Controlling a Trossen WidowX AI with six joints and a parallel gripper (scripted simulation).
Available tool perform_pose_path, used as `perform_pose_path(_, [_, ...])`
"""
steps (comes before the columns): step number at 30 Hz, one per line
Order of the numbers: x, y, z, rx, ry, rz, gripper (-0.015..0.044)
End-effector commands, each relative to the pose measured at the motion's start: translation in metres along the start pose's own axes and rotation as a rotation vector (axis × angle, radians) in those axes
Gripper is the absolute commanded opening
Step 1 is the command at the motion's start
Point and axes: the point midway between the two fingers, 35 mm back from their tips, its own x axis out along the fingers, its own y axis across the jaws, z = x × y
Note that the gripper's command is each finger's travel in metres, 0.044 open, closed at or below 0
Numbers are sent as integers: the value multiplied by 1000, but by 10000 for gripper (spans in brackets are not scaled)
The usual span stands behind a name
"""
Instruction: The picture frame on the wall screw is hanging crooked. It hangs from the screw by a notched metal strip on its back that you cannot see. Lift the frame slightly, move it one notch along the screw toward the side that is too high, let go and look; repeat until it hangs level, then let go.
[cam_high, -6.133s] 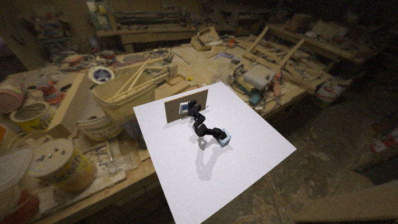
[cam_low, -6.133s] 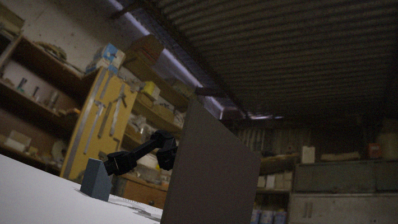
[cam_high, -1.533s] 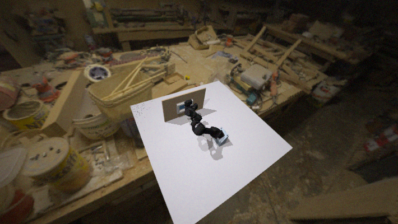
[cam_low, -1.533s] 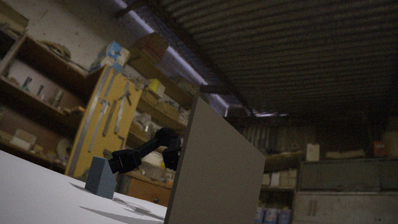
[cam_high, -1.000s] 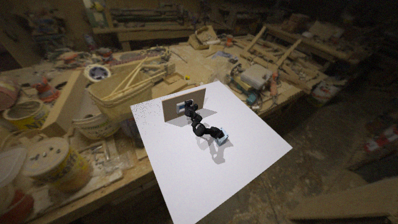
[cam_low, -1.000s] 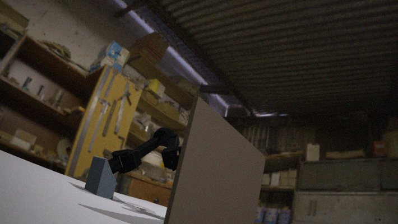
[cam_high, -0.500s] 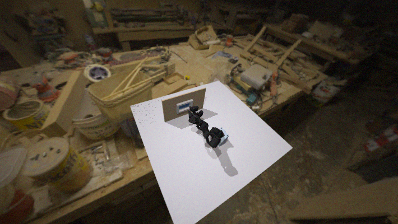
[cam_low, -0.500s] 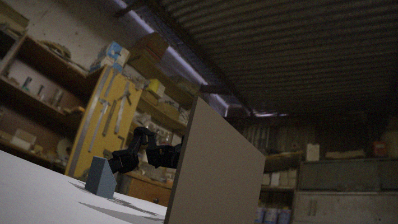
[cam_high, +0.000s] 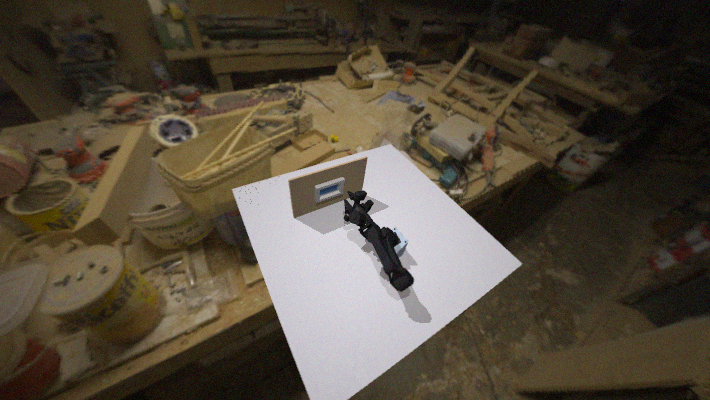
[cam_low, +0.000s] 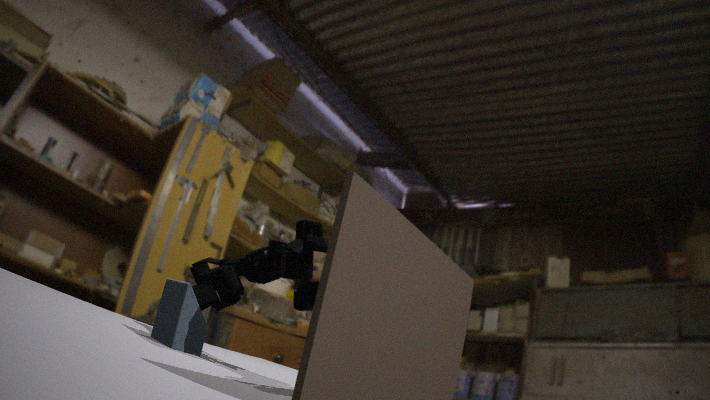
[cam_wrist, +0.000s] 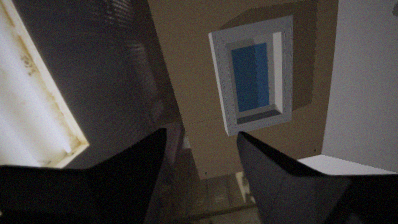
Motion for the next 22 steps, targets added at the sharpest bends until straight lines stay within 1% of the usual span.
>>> perform_pose_path(1, [-17,-1,9,40,-7,-7,260])
perform_pose_path(4, [-24,-2,12,55,-8,-7,260])
perform_pose_path(22, [-24,-2,12,55,-8,-7,260])
